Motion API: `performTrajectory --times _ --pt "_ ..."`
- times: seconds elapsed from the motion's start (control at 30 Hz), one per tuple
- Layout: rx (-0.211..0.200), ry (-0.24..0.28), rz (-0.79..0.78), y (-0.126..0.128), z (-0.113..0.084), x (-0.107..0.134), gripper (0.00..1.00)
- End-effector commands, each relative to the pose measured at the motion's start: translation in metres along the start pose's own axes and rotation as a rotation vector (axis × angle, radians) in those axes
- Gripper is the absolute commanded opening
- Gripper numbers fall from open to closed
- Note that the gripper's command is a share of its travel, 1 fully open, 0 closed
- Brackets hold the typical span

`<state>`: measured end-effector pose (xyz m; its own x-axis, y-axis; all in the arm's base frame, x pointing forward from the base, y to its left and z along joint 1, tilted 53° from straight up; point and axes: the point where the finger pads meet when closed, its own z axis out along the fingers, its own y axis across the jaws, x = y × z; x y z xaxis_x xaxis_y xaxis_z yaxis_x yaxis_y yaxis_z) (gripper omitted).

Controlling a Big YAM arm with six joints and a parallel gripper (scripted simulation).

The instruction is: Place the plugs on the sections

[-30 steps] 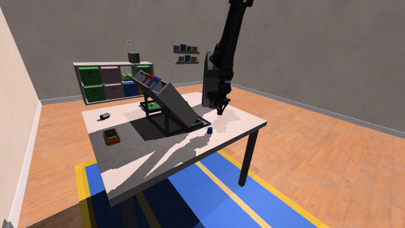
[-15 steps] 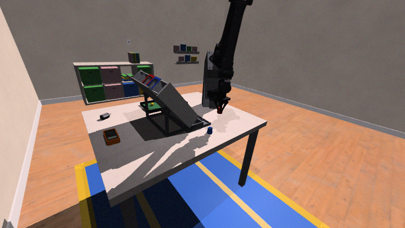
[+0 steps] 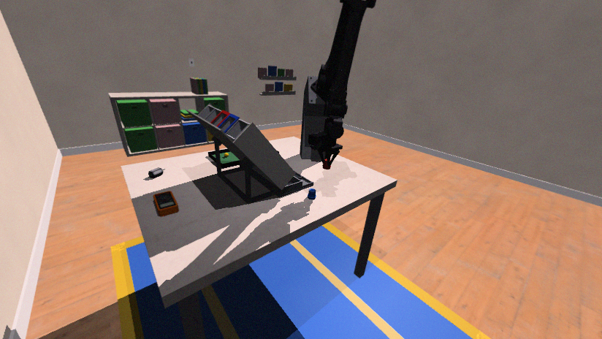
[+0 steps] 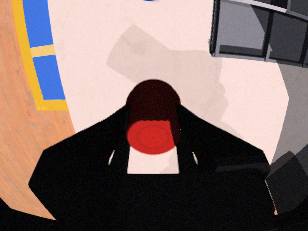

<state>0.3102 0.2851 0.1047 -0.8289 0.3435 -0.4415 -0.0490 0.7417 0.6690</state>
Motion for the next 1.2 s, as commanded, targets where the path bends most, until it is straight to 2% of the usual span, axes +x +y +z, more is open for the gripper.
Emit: performTrajectory --times 0.0,0.1,0.13,0.27,0.47,0.53,0.57,0.63,0.77,1.17 --pt "0.002 -0.010 0.001 -0.003 -0.004 -0.005 0.00" --pt "0.003 -0.008 0.001 -0.003 -0.004 -0.005 0.00" --pt "0.010 -0.002 -0.002 -0.005 0.002 -0.005 0.00" --pt "0.000 -0.010 -0.004 -0.002 0.008 -0.012 0.00" --pt "0.000 -0.010 -0.003 -0.003 0.031 -0.031 0.00" --pt "0.000 -0.010 -0.003 -0.003 0.032 -0.032 0.00" --pt "-0.023 -0.030 -0.007 0.007 0.024 -0.038 0.00" --pt "-0.023 -0.014 -0.015 0.005 0.024 -0.029 0.00" --pt "0.000 -0.007 -0.003 -0.007 0.027 -0.027 0.00" --pt "0.015 0.002 0.000 -0.030 0.030 -0.024 0.00"
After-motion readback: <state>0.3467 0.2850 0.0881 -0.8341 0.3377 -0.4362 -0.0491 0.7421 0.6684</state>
